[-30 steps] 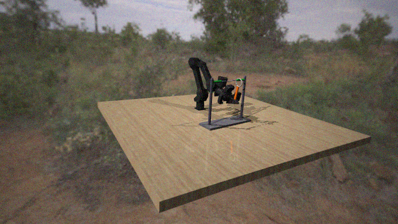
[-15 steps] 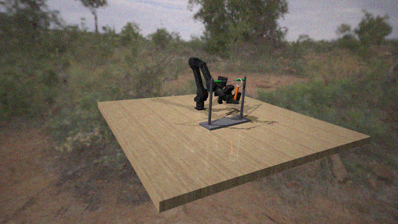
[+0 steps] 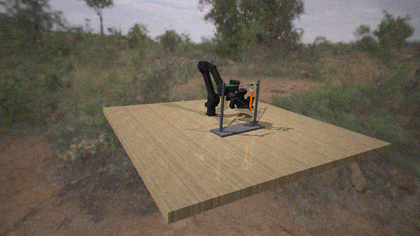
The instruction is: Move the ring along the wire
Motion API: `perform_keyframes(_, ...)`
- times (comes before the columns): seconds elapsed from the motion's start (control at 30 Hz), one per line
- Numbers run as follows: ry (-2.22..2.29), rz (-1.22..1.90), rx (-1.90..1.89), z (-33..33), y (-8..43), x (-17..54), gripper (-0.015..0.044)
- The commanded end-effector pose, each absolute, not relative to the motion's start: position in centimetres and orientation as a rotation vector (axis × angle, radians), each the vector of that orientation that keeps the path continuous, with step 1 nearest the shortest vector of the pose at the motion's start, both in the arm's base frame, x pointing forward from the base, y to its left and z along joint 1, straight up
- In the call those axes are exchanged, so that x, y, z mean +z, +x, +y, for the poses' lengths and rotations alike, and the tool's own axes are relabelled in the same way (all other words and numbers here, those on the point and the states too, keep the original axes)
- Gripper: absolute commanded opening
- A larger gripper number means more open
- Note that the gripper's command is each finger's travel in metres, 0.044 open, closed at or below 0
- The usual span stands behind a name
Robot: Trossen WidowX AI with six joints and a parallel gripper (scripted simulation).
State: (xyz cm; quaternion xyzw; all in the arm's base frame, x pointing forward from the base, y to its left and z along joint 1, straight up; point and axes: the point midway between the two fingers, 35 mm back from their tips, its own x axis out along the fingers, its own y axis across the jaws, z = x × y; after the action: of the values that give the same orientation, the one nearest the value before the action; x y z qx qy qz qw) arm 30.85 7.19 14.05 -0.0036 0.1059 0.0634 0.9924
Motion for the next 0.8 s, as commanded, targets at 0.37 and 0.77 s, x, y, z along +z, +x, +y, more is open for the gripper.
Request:
perform_keyframes(0.37,-0.006,0.222,0.119,6.8,28.3,14.4,0.016)
perform_keyframes(0.77,-0.006,0.225,0.117,6.5,26.4,14.5,0.016)
